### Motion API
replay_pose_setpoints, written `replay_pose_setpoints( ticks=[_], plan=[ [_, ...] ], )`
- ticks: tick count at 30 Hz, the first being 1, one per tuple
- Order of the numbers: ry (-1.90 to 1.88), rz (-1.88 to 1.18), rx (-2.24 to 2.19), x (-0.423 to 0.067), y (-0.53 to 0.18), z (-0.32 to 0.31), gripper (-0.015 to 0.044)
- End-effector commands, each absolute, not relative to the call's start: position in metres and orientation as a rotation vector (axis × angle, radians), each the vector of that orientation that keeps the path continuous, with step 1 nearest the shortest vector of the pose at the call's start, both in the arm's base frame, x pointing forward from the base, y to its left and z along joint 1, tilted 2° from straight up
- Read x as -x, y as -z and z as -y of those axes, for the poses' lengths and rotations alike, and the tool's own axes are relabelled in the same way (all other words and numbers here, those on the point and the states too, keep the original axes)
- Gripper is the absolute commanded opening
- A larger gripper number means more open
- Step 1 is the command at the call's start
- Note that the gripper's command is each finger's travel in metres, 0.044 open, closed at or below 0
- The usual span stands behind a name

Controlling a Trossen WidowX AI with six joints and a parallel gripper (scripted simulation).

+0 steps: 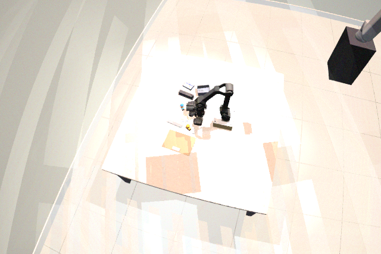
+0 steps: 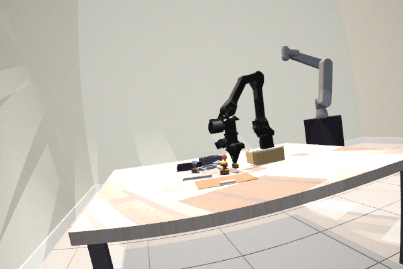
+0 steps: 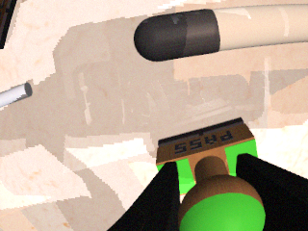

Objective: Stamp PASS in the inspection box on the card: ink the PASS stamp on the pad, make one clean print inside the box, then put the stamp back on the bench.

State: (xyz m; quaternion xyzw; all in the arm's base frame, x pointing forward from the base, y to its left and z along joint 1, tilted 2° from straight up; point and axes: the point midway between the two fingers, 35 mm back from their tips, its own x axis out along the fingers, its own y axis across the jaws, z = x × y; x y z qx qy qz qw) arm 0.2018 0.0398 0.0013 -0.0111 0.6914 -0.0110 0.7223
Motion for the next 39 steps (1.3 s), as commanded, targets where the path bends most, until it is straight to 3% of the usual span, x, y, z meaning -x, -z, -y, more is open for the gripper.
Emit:
replay_pose_setpoints(
  ticks=[1, 39],
  plan=[
    [0.027, -1.526, 0.02, -0.202, -0.004, -0.04, 0.0],
    [0.029, -1.526, 0.021, -0.203, -0.021, -0.043, 0.0]
  ],
)
